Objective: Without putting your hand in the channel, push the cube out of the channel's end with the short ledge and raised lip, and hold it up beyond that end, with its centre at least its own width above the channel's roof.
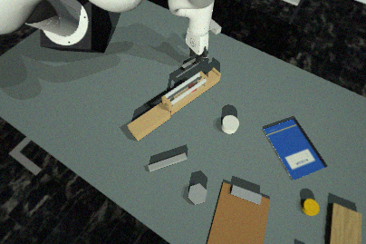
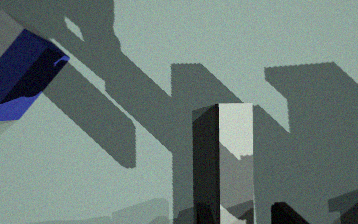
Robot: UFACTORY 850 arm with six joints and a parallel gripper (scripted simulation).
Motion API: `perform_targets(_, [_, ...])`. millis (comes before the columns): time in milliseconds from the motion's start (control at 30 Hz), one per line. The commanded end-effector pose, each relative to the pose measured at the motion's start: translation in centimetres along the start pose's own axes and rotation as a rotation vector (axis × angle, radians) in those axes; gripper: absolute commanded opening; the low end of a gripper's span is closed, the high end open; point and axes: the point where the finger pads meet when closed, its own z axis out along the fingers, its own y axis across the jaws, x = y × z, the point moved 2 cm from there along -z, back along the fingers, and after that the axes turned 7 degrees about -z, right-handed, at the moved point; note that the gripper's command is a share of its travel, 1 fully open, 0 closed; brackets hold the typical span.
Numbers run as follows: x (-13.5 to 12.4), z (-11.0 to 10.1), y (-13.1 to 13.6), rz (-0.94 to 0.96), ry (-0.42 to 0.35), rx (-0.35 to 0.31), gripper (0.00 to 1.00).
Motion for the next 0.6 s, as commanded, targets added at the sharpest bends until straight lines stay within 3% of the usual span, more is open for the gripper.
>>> perform_targets(0, [0.1,0.3,0.1,0.001,0.002,-0.002,0.39])
perform_targets(567, [0.1,2.7,0.1,0.001,0.002,-0.002,0.39])
